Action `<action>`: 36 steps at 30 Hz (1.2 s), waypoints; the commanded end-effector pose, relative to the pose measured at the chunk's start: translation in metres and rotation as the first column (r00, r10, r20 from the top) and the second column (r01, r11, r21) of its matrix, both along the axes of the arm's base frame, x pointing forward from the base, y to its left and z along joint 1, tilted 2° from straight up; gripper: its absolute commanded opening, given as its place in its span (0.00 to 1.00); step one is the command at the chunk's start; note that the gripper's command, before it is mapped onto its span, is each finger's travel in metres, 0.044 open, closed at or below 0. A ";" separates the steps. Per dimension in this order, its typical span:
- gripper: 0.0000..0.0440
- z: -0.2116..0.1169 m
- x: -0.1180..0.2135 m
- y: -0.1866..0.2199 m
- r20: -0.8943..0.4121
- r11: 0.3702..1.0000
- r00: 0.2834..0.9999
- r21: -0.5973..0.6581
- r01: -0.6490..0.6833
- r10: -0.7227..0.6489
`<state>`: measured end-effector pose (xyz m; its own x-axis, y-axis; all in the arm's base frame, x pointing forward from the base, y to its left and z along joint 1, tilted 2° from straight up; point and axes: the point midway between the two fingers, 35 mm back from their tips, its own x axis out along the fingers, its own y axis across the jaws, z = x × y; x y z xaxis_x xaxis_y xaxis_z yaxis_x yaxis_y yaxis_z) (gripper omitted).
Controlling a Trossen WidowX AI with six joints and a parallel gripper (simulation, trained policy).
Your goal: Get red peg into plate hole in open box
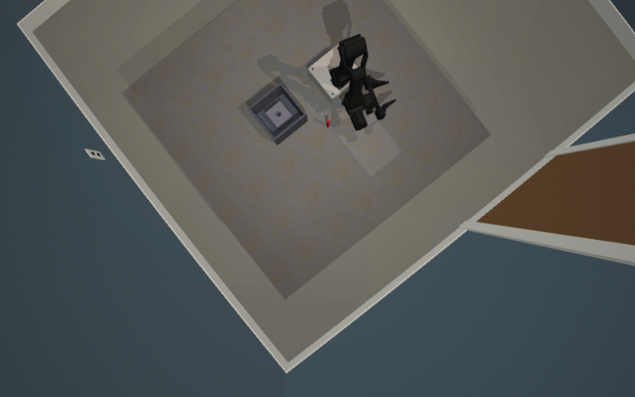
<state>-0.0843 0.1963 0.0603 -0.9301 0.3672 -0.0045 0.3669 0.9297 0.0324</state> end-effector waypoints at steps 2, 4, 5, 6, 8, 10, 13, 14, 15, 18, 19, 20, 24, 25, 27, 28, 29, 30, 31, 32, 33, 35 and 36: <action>0.97 -0.007 0.007 0.009 0.066 1.000 0.998 -0.003 0.022 -0.022; 1.00 -0.012 0.016 0.020 0.131 0.999 0.990 -0.009 0.046 -0.045; 1.00 -0.014 0.020 0.025 0.163 0.998 0.985 -0.012 0.058 -0.055; 1.00 -0.015 0.025 0.030 0.196 0.998 0.979 -0.014 0.069 -0.064; 0.99 -0.018 0.035 0.039 0.261 0.996 0.962 -0.020 0.090 -0.082; 0.99 -0.021 0.046 0.047 0.324 0.994 0.941 -0.026 0.110 -0.096; 0.98 -0.022 0.064 0.059 0.417 0.989 0.902 -0.036 0.141 -0.114; 0.97 -0.022 0.070 0.062 0.447 0.988 0.887 -0.040 0.152 -0.118; 0.97 -0.022 0.077 0.065 0.477 0.986 0.871 -0.044 0.162 -0.122; 0.97 -0.020 0.097 0.072 0.561 0.979 0.818 -0.060 0.194 -0.128; 0.96 -0.019 0.103 0.073 0.588 0.976 0.799 -0.066 0.205 -0.128; 0.96 -0.018 0.110 0.074 0.614 0.974 0.779 -0.072 0.217 -0.128; 0.97 -0.010 0.138 0.075 0.709 0.959 0.696 -0.104 0.264 -0.115; 0.97 -0.008 0.146 0.074 0.730 0.954 0.674 -0.113 0.277 -0.109; 0.98 -0.002 0.160 0.071 0.770 0.943 0.631 -0.134 0.304 -0.094; 0.99 0.001 0.167 0.069 0.788 0.937 0.610 -0.145 0.318 -0.085; 0.99 0.004 0.173 0.066 0.804 0.930 0.589 -0.157 0.333 -0.075; 1.00 0.008 0.180 0.063 0.820 0.922 0.569 -0.169 0.348 -0.064; 1.00 0.011 0.187 0.059 0.834 0.914 0.549 -0.181 0.363 -0.052; 1.00 0.015 0.193 0.055 0.847 0.905 0.529 -0.194 0.379 -0.039; 1.00 0.019 0.199 0.050 0.859 0.895 0.511 -0.208 0.395 -0.026; 1.00 0.028 0.210 0.040 0.880 0.873 0.475 -0.235 0.427 0.004; 1.00 0.032 0.215 0.034 0.888 0.861 0.459 -0.249 0.443 0.020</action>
